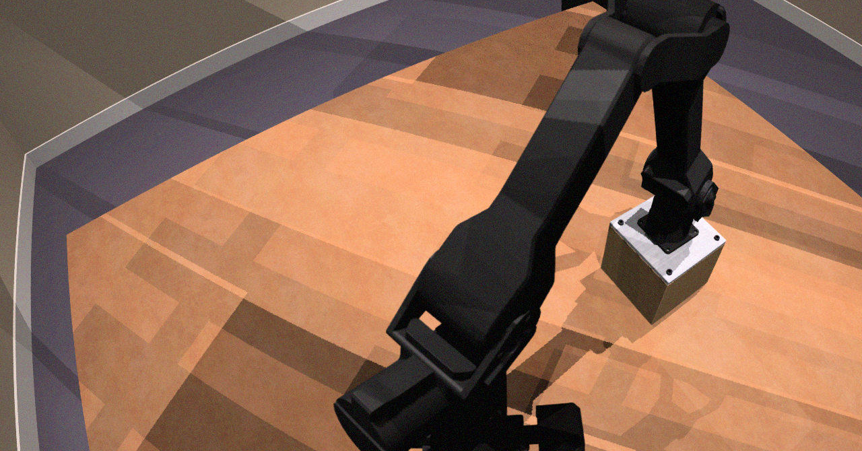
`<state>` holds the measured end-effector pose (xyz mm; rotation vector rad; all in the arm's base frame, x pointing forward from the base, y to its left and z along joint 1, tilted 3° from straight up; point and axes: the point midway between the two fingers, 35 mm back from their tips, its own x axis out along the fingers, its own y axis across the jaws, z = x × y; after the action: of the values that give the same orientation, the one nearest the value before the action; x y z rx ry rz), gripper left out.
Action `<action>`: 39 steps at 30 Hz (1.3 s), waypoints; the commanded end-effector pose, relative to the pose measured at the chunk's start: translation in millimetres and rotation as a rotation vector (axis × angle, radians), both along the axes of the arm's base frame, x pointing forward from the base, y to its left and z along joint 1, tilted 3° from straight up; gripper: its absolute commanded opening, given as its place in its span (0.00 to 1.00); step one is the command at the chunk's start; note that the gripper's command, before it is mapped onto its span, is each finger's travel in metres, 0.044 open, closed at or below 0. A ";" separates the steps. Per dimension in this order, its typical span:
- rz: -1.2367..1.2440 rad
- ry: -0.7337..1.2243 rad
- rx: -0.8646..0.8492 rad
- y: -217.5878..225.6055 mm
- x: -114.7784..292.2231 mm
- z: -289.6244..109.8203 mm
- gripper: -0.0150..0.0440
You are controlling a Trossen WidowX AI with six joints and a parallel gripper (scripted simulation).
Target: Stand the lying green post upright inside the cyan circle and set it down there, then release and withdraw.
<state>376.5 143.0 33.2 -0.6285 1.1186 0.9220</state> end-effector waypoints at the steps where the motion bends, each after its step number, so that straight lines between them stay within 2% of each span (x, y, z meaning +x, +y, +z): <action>1: -0.014 -0.007 0.028 -0.2 1.1 -3.2 0.29; 39: -0.080 -0.128 0.269 -2.4 18.9 -14.9 0.29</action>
<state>396.1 141.3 19.7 -0.4331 0.8931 0.9285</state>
